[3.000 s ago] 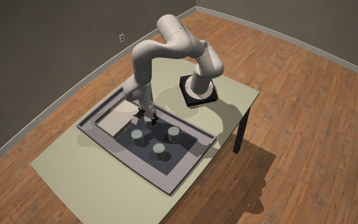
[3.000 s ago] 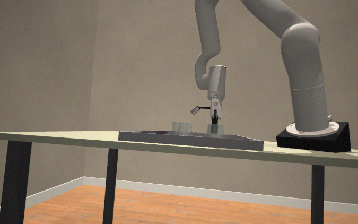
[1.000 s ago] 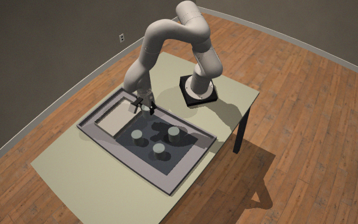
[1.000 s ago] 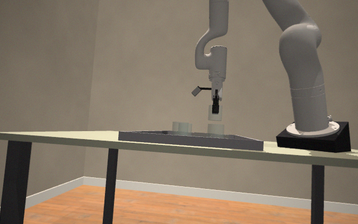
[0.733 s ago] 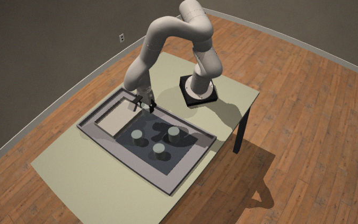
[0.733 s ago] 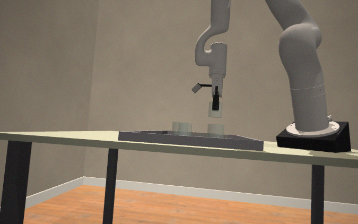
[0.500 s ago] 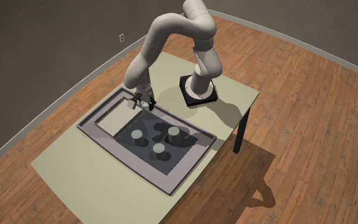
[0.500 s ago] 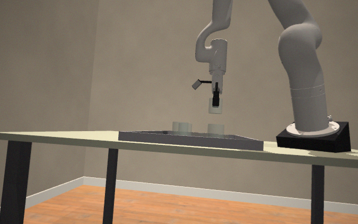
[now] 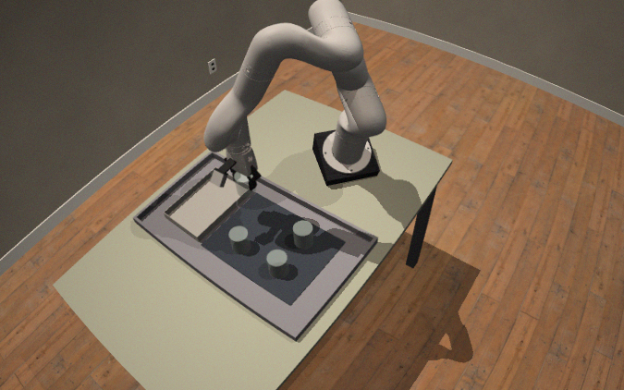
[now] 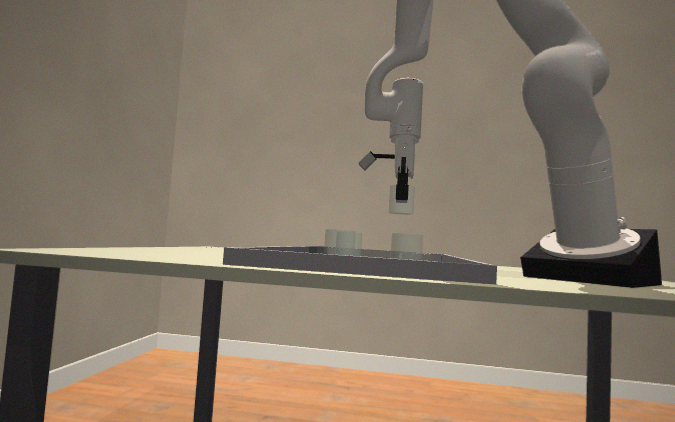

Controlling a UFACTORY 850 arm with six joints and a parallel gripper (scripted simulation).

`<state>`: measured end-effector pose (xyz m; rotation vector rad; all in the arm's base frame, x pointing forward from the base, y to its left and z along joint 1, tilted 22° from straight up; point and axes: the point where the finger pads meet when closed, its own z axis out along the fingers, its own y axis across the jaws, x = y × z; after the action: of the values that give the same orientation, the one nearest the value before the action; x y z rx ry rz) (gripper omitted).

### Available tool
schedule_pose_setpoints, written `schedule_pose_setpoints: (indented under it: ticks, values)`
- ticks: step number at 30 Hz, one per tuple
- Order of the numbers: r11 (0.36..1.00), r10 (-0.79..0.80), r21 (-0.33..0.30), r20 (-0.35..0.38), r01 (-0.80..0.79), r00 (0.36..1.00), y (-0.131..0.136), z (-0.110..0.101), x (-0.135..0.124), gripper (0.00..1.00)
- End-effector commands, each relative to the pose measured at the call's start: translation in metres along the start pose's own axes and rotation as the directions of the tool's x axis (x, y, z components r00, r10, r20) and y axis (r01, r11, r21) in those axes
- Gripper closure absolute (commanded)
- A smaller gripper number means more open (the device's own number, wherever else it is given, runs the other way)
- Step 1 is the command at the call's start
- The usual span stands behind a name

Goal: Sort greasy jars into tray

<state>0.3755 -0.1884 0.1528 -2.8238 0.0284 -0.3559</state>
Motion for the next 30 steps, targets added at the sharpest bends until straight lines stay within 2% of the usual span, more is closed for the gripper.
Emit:
schedule_pose_setpoints:
  ticks: [1, 30]
  values:
    - [1.0, 0.0, -0.001, -0.001, 0.0, 1.0, 0.012, 0.0, 0.005, 1.0]
    - [1.0, 0.0, -0.001, -0.001, 0.0, 1.0, 0.09, -0.001, 0.03, 1.0]
